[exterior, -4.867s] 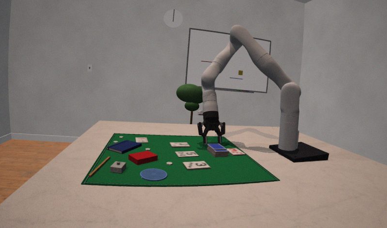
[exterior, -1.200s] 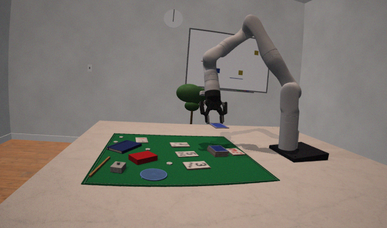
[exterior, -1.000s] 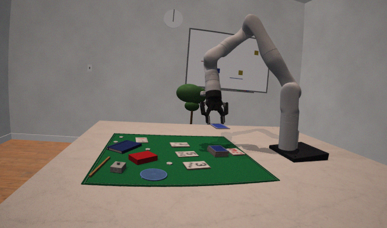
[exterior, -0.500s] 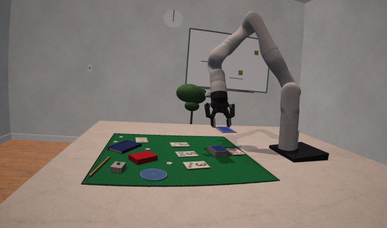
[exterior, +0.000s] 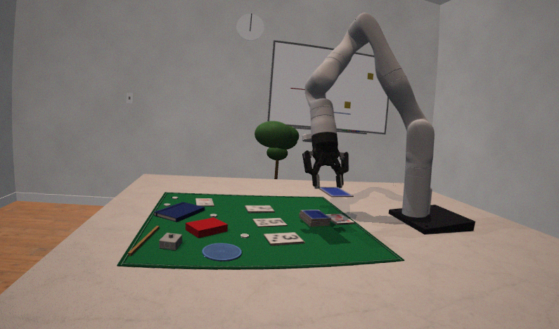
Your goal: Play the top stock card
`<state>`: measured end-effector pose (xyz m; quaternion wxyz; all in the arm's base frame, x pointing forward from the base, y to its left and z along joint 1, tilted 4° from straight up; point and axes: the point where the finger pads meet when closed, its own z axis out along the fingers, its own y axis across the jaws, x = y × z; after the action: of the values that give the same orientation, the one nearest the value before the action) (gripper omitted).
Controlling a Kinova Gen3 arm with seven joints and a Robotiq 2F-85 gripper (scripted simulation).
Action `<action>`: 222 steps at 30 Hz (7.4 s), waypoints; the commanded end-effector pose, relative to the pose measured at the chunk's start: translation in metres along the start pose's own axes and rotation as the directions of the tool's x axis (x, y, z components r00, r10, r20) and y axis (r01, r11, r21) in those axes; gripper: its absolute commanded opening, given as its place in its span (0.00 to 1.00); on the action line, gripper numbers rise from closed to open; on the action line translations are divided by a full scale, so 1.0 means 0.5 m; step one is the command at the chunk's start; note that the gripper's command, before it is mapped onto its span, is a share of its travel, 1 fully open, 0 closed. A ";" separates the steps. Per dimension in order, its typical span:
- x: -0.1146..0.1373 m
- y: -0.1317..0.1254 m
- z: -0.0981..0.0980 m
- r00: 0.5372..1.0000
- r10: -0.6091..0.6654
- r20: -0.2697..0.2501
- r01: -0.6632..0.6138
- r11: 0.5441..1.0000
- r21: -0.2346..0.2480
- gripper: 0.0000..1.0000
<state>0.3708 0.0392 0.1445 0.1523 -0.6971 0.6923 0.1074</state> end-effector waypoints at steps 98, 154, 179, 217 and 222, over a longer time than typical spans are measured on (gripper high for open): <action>-0.023 0.002 0.031 0.983 -0.016 -0.185 0.016 1.000 -0.001 0.71; -0.040 0.003 0.040 0.730 -0.008 -0.684 0.022 1.000 0.012 0.71; -0.048 0.003 0.051 0.398 0.005 -0.917 0.031 0.999 0.019 0.71; -0.051 0.003 0.067 -0.074 0.025 -0.997 0.044 0.999 0.021 0.71; -0.051 0.003 0.068 -0.111 0.026 -0.993 0.045 0.999 0.021 0.71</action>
<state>0.3722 0.0734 0.1257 -0.3926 -0.5460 0.5775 -0.4629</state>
